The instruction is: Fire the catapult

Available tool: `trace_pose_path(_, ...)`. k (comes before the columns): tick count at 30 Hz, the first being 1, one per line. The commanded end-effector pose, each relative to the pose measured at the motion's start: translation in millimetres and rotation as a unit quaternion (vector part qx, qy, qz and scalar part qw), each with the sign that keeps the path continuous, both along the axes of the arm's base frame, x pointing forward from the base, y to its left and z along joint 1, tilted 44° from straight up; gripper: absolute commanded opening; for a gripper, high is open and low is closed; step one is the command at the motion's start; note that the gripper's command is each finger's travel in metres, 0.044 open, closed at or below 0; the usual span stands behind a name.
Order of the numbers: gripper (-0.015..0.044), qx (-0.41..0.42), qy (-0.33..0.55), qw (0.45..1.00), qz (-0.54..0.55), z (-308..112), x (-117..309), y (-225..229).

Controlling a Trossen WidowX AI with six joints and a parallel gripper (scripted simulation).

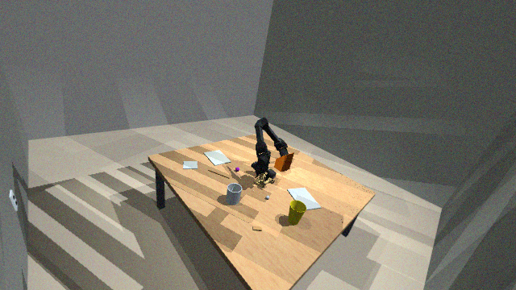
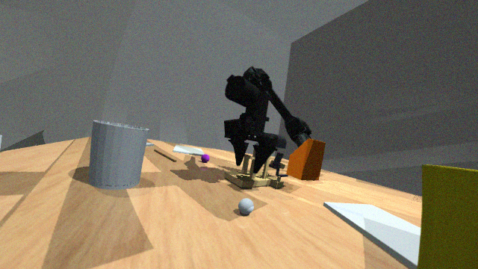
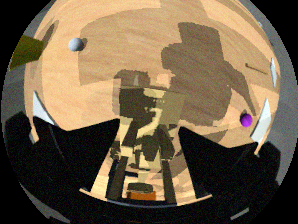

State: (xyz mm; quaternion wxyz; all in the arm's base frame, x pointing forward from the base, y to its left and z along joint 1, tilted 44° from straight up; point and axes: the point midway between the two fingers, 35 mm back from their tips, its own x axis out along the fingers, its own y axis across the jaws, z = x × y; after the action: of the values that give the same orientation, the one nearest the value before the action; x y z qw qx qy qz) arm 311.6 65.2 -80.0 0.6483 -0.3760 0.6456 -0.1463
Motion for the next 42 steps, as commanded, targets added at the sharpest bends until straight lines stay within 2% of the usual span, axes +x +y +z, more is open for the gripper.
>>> trace_pose_path(1, 0.044, 0.003, -0.001, 1.0, 0.0, 14.7, -0.1, 17.2)
trace_pose_path(6, 0.044, 0.004, 0.0, 1.0, 0.0, 69.2, -12.1, 66.6)
trace_pose_path(14, 0.044, 0.006, -0.006, 1.0, 0.009, 64.0, -7.9, 65.8)
trace_pose_path(20, 0.044, 0.012, -0.012, 1.0, 0.011, 105.9, -14.4, 106.1)
trace_pose_path(21, 0.0414, 0.003, -0.003, 1.0, 0.007, 87.4, -9.6, 83.5)
trace_pose_path(25, 0.0309, 0.018, -0.014, 1.0, -0.007, 102.8, 24.8, 40.8)
trace_pose_path(26, 0.03, 0.02, -0.018, 1.0, -0.011, 108.0, 33.8, 26.5)
trace_pose_path(30, 0.03, 0.022, -0.035, 0.999, -0.028, 128.8, 60.4, -30.9)
trace_pose_path(35, 0.03, 0.012, -0.051, 0.997, -0.05, 153.6, 74.3, -98.1)
trace_pose_path(42, 0.03, 0.004, -0.059, 0.997, -0.056, 164.6, 79.8, -119.8)
